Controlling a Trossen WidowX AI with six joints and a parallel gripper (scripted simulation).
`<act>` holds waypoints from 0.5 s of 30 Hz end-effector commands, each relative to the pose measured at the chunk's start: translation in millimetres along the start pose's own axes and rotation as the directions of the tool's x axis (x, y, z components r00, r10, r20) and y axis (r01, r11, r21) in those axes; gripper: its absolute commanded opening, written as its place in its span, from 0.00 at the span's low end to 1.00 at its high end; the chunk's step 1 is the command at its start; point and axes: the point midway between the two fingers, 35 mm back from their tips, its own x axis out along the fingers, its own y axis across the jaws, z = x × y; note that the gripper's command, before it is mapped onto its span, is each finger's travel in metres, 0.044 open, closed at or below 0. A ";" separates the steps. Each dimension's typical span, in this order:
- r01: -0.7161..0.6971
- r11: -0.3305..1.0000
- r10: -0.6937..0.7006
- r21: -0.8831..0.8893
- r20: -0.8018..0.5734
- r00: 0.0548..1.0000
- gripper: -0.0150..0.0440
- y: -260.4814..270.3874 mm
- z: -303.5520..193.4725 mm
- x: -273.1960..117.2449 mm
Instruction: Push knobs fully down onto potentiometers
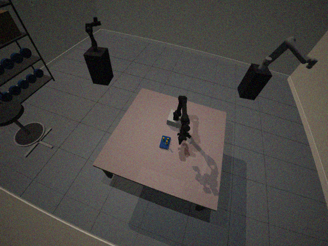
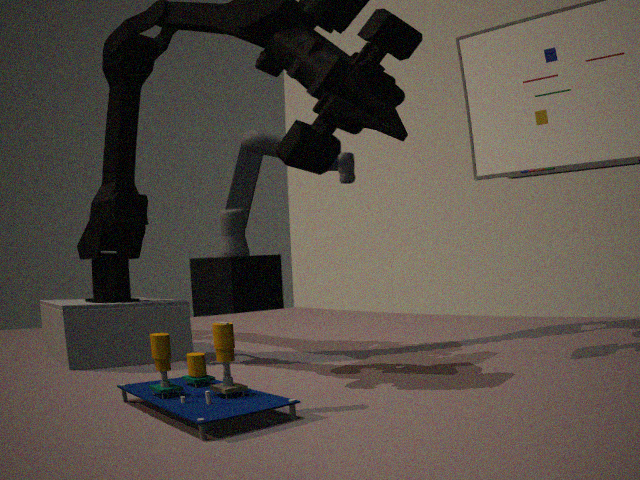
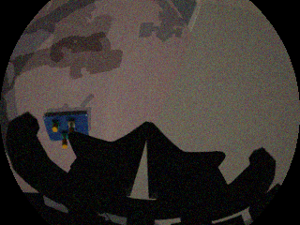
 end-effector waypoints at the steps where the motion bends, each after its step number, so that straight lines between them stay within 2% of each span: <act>1: -0.113 0.992 0.112 -0.056 -0.028 0.993 0.25 21.9 -28.9 11.3; 8: -0.322 0.935 0.319 -0.148 -0.047 0.947 0.25 66.9 -74.4 21.4; 15: -0.508 0.832 0.518 -0.221 -0.017 0.855 0.25 116.0 -115.2 18.5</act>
